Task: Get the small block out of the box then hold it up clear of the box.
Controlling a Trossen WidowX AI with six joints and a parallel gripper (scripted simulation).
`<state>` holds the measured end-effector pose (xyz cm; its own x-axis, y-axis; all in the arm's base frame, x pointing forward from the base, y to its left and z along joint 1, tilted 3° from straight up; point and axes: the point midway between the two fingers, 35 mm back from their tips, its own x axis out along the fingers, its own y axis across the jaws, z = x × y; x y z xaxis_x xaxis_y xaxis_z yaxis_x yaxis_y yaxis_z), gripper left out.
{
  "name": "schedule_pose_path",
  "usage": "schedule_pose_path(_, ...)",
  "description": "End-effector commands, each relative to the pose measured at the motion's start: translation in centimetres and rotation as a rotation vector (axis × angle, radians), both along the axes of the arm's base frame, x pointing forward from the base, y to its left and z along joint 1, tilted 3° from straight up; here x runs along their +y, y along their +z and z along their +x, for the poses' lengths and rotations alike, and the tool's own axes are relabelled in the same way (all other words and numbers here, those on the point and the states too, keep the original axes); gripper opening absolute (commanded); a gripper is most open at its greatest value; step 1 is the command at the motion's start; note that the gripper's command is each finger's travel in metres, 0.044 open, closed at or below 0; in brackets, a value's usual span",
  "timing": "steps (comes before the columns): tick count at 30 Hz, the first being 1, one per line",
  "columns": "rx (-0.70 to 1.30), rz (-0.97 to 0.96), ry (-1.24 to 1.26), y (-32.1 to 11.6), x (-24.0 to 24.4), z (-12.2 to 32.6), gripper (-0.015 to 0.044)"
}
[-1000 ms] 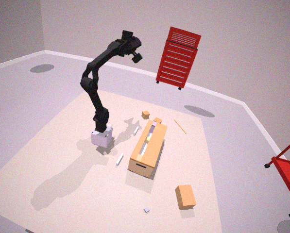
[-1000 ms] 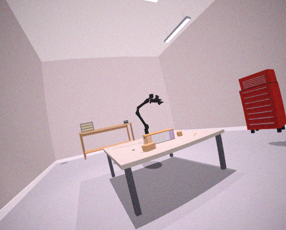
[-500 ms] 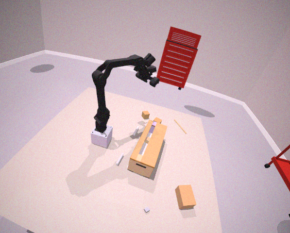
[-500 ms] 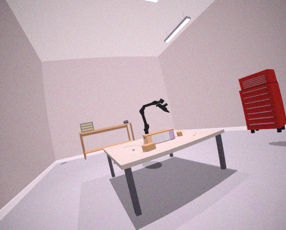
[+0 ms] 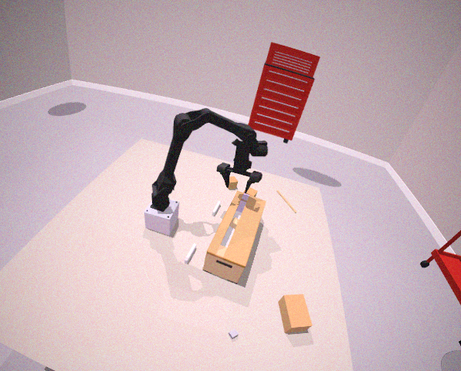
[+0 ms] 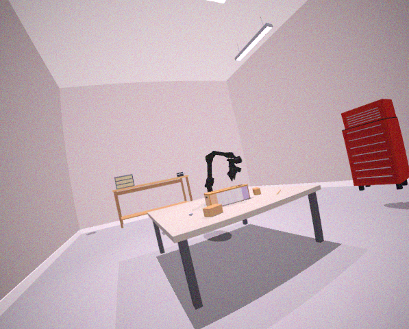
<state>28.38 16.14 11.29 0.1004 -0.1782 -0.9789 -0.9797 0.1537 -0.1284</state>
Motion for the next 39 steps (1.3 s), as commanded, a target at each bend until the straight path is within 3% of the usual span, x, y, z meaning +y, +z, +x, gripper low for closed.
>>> schedule_pose_path(1,0.161,-0.145,0.090,-2.5,-4.1,-0.4,0.0400)
schedule_pose_path(39,0.169,-0.150,0.095,-7.2,-4.4,-0.4,0.0400)
